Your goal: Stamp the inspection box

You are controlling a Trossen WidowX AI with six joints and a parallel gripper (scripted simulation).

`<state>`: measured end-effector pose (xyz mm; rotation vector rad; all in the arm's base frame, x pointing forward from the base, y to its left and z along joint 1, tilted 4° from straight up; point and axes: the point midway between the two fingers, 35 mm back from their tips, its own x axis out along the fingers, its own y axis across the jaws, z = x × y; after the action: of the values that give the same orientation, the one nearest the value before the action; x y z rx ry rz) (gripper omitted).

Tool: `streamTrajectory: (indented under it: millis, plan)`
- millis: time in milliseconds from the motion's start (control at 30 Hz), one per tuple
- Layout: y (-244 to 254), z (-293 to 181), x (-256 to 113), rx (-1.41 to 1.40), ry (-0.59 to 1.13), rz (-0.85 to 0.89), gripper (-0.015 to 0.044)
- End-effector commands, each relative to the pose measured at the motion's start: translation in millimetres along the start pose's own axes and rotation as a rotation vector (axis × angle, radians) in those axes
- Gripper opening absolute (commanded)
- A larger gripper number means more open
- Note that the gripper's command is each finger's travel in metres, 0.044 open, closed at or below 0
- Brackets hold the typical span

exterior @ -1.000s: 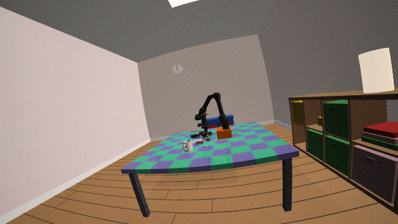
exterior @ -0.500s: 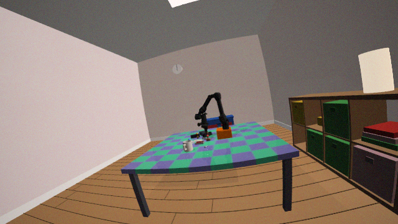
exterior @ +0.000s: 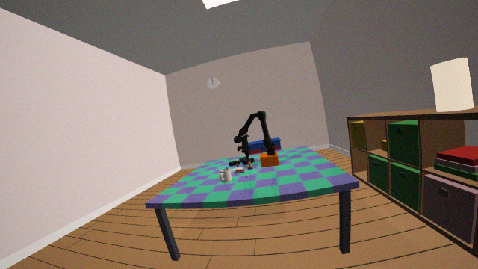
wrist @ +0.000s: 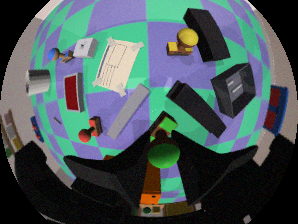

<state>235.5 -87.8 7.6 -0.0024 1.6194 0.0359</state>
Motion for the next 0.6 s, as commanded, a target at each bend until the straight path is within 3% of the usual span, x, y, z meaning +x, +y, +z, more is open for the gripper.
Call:
streamTrajectory:
  millis: [0,567]
  plan:
    - [-0.6,0.9,-3.9,-0.002,-0.005,-0.003,0.0000]
    - [-0.2,0.0,-12.3,-0.002,-0.005,-0.002,0.0000]
